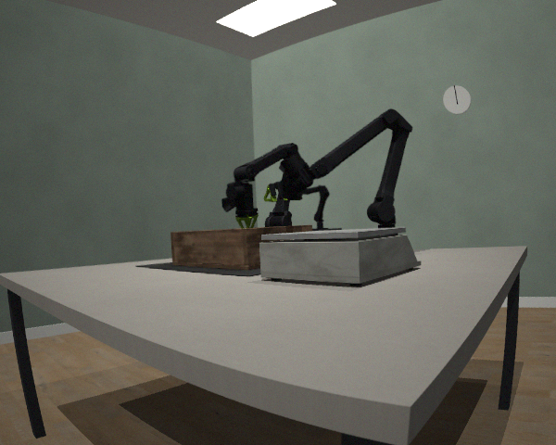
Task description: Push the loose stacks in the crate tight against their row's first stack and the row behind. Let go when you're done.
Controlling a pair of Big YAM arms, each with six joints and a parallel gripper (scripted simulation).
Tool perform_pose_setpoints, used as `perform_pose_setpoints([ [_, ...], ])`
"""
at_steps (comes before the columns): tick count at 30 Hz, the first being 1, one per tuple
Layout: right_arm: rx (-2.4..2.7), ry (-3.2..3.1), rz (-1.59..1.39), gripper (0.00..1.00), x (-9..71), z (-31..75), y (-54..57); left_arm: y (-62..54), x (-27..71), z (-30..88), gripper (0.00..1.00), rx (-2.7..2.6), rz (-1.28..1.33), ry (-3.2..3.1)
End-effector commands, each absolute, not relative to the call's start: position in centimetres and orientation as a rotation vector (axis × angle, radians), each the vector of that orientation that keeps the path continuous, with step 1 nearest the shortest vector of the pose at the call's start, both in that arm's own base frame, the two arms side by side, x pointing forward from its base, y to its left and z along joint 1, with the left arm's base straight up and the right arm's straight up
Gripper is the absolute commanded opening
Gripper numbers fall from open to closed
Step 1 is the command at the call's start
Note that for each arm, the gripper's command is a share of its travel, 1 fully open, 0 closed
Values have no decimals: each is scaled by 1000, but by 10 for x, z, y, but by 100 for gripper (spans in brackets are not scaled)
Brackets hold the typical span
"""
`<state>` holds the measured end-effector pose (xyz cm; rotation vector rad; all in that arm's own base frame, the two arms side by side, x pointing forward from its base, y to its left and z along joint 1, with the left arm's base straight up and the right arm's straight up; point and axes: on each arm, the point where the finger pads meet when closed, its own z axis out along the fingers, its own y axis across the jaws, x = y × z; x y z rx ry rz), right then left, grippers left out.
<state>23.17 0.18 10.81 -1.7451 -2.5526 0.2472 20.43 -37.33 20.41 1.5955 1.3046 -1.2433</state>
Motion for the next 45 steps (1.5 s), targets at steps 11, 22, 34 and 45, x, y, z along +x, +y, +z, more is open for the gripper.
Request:
perform_pose_setpoints([
  [11, -999, -3270, 134, 60, 245, 112, 6, -386, 222, 239, 100, 1587, -1198, 1213],
  [22, -463, -3582, 105, 60, 248, 106, 3, -386, 222, 239, 100, 1587, -1198, 1213],
  [34, 21, -3750, 52, 60, 251, 101, 6, -386, 222, 239, 100, 1587, -1198, 1213],
  [45, 35, -3849, -22, 60, 265, 135, 5, -386, 222, 239, 100, 1587, -1198, 1213],
])
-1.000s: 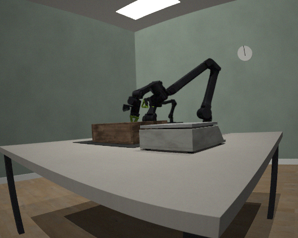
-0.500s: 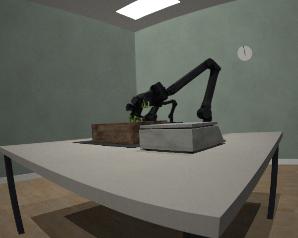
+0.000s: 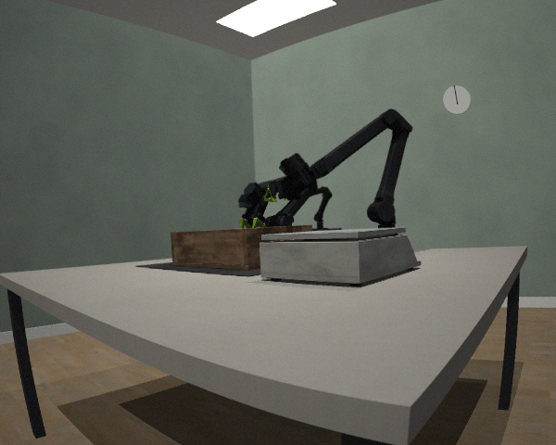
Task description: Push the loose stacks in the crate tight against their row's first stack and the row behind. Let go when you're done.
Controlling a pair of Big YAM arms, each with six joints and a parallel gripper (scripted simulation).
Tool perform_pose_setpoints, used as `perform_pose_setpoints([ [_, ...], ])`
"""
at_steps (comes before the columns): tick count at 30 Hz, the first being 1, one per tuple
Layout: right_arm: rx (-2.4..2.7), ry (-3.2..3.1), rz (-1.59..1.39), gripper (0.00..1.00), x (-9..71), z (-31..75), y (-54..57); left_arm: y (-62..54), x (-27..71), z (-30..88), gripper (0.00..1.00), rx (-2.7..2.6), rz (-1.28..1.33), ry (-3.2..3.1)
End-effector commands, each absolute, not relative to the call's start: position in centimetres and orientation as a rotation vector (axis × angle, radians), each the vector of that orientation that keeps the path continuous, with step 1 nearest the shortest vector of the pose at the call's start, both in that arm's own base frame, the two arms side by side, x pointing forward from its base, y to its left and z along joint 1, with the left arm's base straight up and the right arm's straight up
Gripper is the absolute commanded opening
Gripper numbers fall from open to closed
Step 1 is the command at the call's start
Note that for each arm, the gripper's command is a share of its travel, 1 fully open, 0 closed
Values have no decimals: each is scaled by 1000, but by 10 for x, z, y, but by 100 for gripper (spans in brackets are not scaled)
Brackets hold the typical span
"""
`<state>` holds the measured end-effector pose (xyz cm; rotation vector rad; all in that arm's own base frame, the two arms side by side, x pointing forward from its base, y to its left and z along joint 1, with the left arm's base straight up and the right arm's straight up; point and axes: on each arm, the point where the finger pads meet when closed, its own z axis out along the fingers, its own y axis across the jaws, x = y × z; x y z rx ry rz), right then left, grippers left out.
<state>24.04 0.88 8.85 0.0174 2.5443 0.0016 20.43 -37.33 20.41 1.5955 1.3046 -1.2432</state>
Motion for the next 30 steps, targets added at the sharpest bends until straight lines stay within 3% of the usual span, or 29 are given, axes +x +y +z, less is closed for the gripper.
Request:
perform_pose_setpoints([
  [1, -22, 2425, 15, 60, 266, 139, 5, -386, 222, 239, 100, 1587, -1198, 1213],
  [16, -25, 2416, 32, 60, 224, 190, 14, -386, 222, 239, 100, 1587, -1198, 1213],
  [30, 65, 2510, -11, 60, 248, 99, 6, -386, 222, 239, 100, 1587, -1198, 1213],
])
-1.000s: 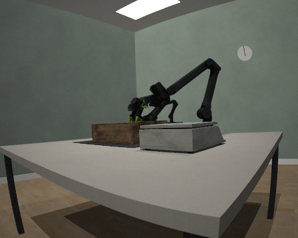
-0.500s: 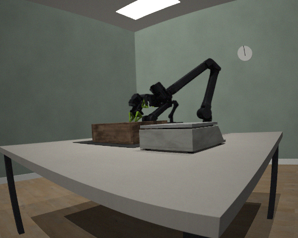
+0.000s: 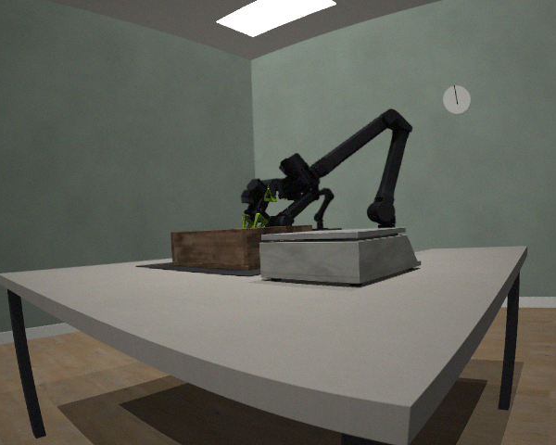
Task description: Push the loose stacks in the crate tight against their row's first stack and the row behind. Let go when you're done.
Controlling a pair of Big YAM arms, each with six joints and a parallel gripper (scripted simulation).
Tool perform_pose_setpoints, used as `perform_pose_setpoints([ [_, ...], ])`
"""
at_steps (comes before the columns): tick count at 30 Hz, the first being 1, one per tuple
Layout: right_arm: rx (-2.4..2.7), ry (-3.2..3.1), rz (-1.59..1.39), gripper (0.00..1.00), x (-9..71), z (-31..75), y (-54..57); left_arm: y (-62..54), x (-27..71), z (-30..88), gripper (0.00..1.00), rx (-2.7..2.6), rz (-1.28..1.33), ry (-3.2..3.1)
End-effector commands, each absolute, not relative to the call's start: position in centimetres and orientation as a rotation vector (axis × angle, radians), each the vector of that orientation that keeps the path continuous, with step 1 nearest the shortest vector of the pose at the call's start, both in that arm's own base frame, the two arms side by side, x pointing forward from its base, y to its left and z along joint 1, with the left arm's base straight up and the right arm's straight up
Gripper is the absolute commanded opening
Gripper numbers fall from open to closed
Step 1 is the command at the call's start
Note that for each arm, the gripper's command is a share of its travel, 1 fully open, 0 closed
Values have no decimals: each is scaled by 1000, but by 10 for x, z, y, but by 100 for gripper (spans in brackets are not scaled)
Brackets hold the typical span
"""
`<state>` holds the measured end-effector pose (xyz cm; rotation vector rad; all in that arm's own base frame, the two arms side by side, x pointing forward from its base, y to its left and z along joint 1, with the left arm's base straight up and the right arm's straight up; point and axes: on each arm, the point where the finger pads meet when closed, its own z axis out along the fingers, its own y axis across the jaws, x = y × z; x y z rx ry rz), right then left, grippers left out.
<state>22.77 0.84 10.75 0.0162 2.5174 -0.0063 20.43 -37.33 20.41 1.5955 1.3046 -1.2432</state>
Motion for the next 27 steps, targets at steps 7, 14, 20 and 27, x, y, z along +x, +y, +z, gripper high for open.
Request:
perform_pose_setpoints([
  [7, 57, 2490, -19, 60, 258, 107, 5, -386, 222, 239, 100, 1587, -1198, 1213],
  [14, 56, 2490, -17, 60, 258, 107, 6, -386, 222, 239, 100, 1587, -1198, 1213],
  [20, 55, 2490, -17, 60, 258, 107, 6, -386, 222, 239, 100, 1587, -1198, 1213],
  [27, 55, 2490, -17, 60, 258, 107, 6, -386, 222, 239, 100, 1587, -1198, 1213],
])
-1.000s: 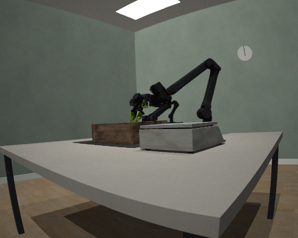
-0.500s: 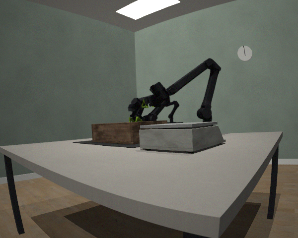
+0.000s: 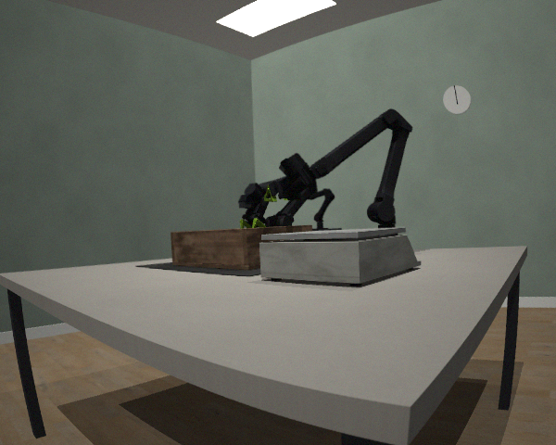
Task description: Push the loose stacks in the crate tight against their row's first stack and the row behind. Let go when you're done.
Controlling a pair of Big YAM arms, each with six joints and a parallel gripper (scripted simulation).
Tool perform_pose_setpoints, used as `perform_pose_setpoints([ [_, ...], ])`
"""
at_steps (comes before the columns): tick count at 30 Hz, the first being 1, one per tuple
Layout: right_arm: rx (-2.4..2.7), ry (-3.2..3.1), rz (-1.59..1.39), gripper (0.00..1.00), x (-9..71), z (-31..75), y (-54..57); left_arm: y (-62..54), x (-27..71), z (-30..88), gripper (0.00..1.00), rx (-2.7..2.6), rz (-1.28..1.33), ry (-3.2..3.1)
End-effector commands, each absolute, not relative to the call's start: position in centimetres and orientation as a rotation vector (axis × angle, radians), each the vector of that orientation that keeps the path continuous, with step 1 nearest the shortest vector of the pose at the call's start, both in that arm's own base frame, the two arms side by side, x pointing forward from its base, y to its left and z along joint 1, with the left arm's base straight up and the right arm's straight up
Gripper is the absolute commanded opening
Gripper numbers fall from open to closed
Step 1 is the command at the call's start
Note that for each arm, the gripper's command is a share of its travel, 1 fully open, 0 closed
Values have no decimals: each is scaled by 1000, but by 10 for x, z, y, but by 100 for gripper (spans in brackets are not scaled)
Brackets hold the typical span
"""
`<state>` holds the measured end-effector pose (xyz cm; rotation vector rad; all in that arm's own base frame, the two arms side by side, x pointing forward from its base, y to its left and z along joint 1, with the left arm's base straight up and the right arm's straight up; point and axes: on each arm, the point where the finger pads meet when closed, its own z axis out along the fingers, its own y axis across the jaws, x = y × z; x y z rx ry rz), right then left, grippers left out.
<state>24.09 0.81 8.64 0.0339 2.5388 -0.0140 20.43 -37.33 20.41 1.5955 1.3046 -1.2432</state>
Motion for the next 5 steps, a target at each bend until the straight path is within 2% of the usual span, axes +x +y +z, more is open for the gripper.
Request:
perform_pose_setpoints([
  [1, 55, 2490, -17, 60, 258, 107, 6, -386, 222, 239, 100, 1587, -1198, 1213],
  [5, 55, 2490, -17, 60, 258, 107, 6, -386, 222, 239, 100, 1587, -1198, 1213],
])
